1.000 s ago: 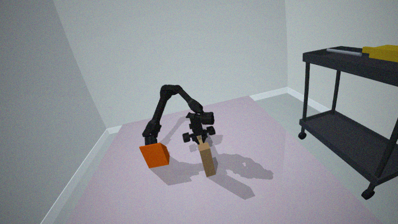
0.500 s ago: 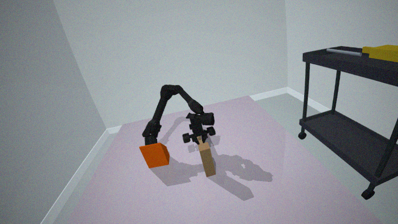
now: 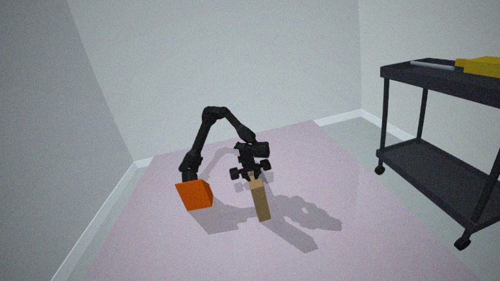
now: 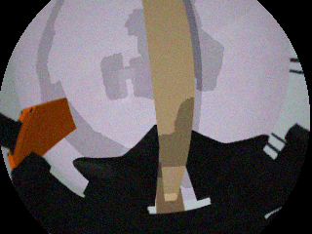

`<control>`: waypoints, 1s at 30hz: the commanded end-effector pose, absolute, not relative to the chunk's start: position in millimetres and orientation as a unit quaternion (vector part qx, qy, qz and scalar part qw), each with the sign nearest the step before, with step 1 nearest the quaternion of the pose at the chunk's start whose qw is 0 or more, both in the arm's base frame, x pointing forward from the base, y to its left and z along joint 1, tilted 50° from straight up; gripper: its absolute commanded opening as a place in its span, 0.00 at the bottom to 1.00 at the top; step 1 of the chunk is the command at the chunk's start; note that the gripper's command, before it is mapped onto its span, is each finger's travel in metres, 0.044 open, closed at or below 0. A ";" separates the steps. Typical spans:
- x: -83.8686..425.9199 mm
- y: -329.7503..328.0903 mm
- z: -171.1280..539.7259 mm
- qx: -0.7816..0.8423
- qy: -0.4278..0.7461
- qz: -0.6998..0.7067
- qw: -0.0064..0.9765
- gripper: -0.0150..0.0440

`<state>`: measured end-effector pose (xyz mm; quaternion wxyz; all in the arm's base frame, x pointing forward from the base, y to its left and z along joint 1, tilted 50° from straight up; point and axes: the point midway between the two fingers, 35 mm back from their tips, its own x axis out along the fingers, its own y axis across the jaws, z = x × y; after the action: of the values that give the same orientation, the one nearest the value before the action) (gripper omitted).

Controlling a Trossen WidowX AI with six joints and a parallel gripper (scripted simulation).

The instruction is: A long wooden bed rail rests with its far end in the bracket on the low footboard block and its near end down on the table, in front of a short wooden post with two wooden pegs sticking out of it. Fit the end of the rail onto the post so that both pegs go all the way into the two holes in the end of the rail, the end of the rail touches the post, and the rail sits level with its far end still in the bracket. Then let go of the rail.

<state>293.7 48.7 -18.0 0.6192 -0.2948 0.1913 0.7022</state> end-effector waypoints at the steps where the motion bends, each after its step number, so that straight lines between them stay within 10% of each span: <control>1: 294.3 45.8 -19.0 -0.296 0.192 0.701 0.620 0.25; 30: 295.9 40.3 -25.8 -0.296 0.192 0.701 0.620 0.25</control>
<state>295.2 43.0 -25.0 0.6194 -0.2946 0.1912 0.7022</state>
